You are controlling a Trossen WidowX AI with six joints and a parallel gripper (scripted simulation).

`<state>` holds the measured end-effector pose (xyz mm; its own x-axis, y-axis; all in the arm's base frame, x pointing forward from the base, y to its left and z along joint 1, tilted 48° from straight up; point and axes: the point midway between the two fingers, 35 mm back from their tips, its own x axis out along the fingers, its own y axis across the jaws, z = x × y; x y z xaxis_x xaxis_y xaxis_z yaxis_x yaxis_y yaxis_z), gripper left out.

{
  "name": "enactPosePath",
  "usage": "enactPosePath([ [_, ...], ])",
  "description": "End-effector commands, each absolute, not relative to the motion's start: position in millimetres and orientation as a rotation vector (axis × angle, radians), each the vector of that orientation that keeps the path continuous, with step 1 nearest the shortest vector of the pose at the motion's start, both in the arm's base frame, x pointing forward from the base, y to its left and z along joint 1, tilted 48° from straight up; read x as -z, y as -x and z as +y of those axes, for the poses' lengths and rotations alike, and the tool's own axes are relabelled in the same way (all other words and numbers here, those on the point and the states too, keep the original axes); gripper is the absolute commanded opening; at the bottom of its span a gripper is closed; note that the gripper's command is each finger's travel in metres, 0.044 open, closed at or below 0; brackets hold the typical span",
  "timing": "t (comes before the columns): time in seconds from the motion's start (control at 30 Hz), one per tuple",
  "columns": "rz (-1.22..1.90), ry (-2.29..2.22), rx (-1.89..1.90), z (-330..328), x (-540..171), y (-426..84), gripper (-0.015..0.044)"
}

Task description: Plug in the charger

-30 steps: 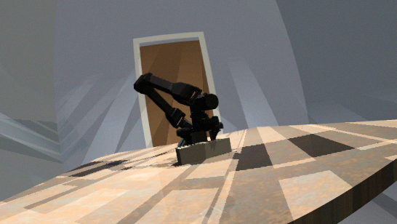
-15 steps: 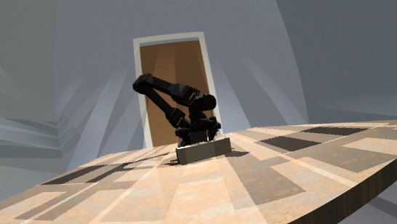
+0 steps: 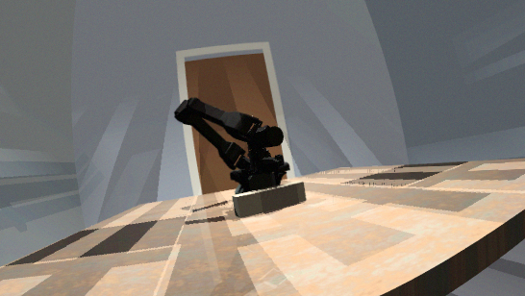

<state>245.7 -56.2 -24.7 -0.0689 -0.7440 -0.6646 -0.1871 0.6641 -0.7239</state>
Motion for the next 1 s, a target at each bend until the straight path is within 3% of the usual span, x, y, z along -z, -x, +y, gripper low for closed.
enactPosePath([
  [0.0,1.610,0.777,0.546,-57,25,-241,0.0440],
  [0.33,0.975,0.736,0.453,4,-22,-265,0.0440],
  [0.97,0.963,0.733,0.451,5,-23,-265,0.0440],
])
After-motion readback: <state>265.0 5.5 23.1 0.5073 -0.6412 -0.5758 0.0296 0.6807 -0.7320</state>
